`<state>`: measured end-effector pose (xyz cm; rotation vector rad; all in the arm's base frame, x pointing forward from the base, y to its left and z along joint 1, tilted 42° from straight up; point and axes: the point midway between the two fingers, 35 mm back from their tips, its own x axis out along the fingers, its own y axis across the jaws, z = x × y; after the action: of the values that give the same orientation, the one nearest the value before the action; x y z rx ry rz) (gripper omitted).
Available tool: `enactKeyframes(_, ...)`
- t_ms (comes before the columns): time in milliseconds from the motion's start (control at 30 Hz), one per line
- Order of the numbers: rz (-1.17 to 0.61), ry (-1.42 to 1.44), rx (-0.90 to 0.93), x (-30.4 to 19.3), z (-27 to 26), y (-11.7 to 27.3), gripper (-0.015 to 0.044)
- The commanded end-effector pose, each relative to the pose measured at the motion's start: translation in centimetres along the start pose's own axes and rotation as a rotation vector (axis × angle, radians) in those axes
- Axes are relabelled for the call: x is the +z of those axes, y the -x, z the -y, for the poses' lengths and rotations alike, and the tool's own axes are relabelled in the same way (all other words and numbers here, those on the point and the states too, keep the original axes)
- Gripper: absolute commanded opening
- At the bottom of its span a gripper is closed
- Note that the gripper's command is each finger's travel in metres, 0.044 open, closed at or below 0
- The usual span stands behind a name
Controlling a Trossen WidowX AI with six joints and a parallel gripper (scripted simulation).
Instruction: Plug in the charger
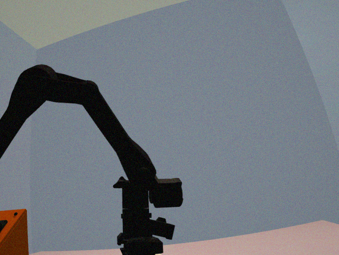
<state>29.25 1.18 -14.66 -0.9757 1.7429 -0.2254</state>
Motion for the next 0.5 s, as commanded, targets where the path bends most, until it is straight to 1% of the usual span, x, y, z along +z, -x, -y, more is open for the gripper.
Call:
enactKeyframes(0, 0.026, -0.016, 0.008, 0.94, -0.04, 0.19, 0.0000)
enactKeyframes(467, 0.026, -0.016, 0.008, 0.75, -0.05, 0.19, 0.0000)
